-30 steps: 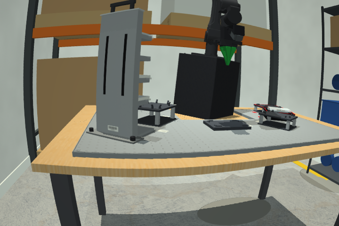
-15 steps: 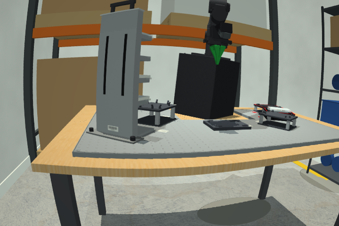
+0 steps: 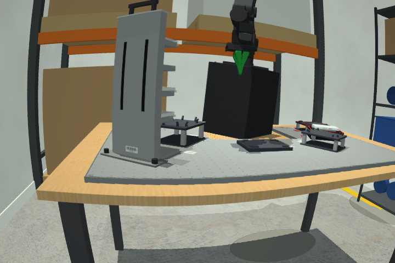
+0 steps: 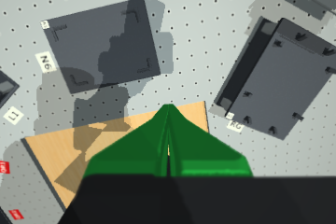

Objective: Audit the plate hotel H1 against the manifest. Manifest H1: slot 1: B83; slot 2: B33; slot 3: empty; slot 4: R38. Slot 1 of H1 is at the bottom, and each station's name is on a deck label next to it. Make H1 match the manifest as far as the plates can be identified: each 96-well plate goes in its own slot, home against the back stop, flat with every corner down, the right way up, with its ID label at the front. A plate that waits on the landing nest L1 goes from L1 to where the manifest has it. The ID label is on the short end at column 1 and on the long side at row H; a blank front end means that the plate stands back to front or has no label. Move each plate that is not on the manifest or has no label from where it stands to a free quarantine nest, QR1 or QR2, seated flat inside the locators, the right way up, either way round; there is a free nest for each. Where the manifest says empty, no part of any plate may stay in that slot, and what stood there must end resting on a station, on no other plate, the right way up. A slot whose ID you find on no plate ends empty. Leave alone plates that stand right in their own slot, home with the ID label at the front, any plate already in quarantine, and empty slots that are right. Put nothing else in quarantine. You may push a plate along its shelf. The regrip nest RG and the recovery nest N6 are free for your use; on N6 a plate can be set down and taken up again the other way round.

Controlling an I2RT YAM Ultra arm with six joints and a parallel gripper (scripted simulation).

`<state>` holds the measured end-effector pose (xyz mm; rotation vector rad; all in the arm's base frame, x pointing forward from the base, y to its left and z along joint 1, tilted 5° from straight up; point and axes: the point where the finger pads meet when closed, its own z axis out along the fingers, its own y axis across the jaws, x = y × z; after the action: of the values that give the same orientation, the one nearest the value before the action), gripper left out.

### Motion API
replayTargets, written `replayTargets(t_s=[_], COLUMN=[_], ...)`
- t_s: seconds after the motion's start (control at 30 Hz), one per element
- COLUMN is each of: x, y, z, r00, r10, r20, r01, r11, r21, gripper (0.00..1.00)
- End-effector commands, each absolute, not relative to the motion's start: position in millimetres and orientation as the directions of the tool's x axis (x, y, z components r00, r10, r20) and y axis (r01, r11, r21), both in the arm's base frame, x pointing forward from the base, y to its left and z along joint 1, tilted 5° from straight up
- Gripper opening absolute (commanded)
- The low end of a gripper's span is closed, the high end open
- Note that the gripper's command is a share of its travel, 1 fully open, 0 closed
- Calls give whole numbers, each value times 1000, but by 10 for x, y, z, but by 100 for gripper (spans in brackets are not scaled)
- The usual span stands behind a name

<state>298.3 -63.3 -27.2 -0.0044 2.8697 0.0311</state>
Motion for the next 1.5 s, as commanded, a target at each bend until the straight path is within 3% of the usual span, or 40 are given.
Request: replayTargets(t_s=[0.0, 1.07, 1.4, 1.47], x=[3103, 3056, 3051, 3256], y=[-769, -876, -877, -960], z=[-176, -290, -285, -52], r00=[-930, -723, -617, -557], r10=[27, 266, 326, 315], r20=[-367, -638, -717, -768], r01=[25, 305, 388, 388], r11=[1000, 951, 918, 917], r21=[9, 50, 83, 94], gripper=[0, 0, 0, 0])
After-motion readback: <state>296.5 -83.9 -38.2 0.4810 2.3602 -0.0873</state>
